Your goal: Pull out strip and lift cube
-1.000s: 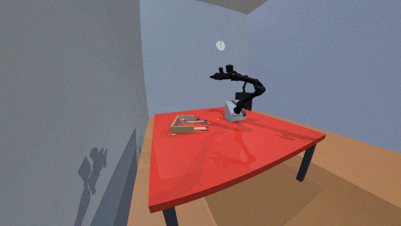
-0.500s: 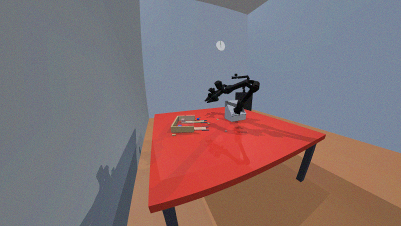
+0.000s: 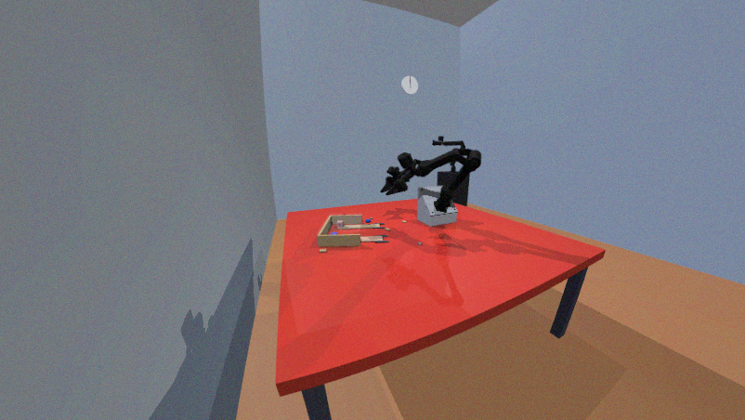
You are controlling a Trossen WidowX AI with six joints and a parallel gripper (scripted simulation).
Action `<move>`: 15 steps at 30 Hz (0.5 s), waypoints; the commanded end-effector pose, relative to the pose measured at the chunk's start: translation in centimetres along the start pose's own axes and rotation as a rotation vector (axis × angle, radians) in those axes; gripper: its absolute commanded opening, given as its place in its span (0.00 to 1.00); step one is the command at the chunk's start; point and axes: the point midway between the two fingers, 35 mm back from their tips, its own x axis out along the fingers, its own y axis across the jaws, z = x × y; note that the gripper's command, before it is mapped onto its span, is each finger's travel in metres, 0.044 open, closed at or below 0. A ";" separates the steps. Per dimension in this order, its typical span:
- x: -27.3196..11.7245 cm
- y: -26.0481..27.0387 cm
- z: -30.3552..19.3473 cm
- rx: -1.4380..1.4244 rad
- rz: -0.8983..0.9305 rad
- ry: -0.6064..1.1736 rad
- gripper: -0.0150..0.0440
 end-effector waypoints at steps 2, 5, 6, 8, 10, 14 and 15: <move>0.0 0.0 0.0 -0.007 0.004 0.001 0.93; 0.1 0.0 0.0 -0.005 0.002 0.006 0.89; 0.4 -0.3 0.1 0.002 -0.003 0.023 0.84; 1.6 -1.1 0.3 0.026 -0.022 0.088 0.75; 2.8 -2.0 0.4 0.050 -0.042 0.162 0.67; 5.2 -3.6 0.0 0.093 -0.075 0.318 0.49; 5.8 -4.0 -0.1 0.103 -0.082 0.356 0.44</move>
